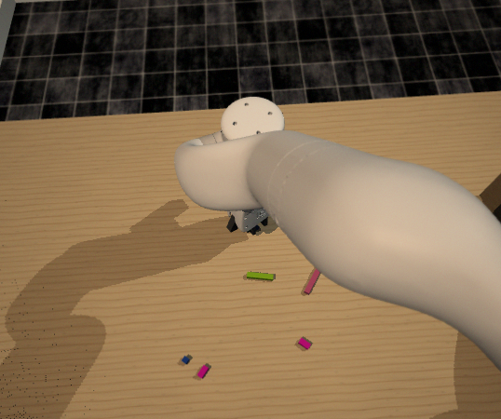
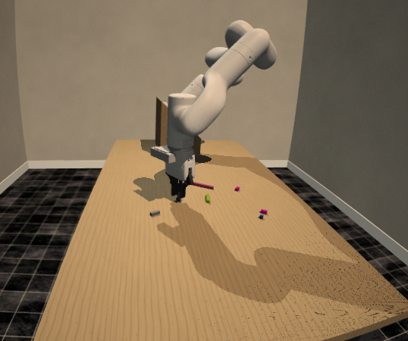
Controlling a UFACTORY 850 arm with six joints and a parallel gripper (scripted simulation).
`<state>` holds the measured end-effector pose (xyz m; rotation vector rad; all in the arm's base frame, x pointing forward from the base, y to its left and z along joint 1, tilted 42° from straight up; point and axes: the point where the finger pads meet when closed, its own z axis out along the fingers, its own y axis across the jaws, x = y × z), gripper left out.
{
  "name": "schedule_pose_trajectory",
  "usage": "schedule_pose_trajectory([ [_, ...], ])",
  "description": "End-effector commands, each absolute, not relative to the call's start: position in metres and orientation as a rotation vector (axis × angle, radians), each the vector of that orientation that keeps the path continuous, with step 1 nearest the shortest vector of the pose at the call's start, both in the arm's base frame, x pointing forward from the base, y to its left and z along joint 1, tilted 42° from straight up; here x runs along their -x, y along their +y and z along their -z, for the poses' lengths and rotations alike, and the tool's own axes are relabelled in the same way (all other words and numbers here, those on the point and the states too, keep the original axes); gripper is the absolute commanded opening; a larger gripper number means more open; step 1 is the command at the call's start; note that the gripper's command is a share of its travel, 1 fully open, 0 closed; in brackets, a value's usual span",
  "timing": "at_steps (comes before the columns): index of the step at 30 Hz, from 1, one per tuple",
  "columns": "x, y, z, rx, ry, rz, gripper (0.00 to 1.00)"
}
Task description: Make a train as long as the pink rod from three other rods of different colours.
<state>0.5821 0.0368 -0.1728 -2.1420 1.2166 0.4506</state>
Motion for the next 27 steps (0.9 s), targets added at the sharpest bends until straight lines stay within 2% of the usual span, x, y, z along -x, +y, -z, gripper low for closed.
schedule_pose_trajectory([
  [1,-0.582,0.027,0.162,2.142,1.217,-0.449,0.24],
  [12,-0.582,-0.009,0.122,2.142,1.217,-0.449,0.24],
  [21,-0.582,-0.014,0.116,2.142,1.217,-0.449,0.24],
  [22,-0.582,-0.014,0.116,2.142,1.217,-0.449,1.0],
  [27,-0.582,-0.014,0.116,2.142,1.217,-0.449,1.0],
])
